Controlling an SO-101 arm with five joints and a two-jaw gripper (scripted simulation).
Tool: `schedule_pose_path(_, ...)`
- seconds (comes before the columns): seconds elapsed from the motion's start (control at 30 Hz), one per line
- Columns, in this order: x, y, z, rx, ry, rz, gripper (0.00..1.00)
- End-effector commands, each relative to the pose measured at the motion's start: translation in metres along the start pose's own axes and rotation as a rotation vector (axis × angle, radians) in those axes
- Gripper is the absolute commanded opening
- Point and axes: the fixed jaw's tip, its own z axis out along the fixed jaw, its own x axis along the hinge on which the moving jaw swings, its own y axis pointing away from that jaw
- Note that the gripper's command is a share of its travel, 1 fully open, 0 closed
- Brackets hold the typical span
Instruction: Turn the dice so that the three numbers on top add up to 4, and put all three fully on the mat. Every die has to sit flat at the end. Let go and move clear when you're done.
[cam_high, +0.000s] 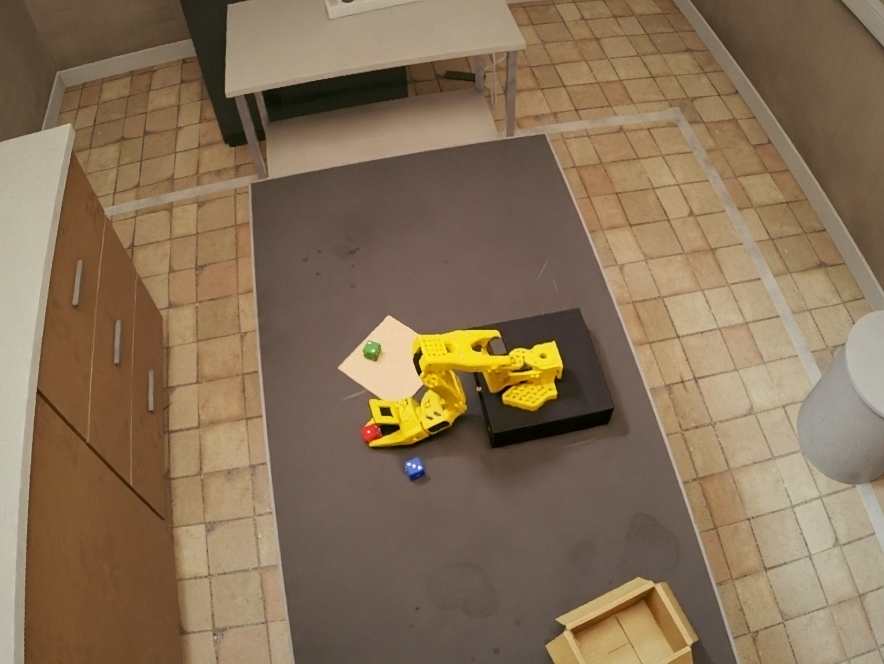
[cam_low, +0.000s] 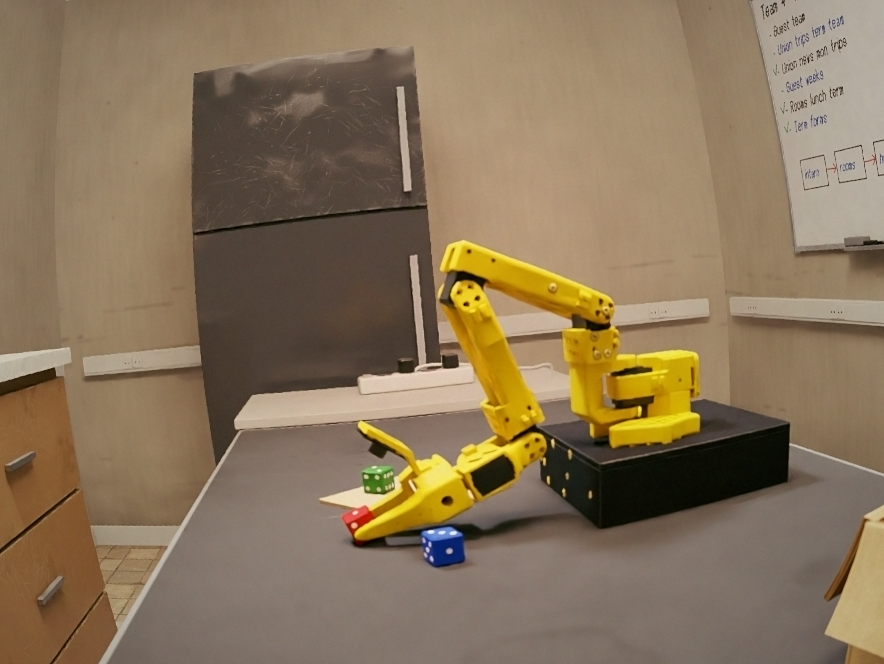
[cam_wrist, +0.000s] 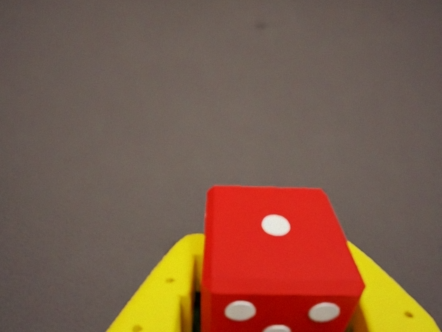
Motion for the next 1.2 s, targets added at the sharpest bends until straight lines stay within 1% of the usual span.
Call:
schedule_pose_path(0.0, 0.0023, -0.0014, -0.0004, 0.006, 0.003, -0.007, 0.14)
schedule_pose_path(0.3, 0.0023, -0.0014, -0.0004, 0.006, 0.003, -0.007, 0.15)
schedule_pose_path(0.6, 0.0023, -0.0014, -0.0004, 0.006, 0.003, -0.007, 0.23)
schedule_pose_path(0.67, 0.0023, -0.0014, -0.0004, 0.006, 0.003, -0.007, 0.23)
schedule_pose_path(0.9, 0.0023, -0.0014, -0.0004, 0.006, 0.003, -0.007, 0.31)
schedule_pose_path(1.17, 0.0023, -0.0014, -0.0004, 0.006, 0.003, -0.007, 0.33)
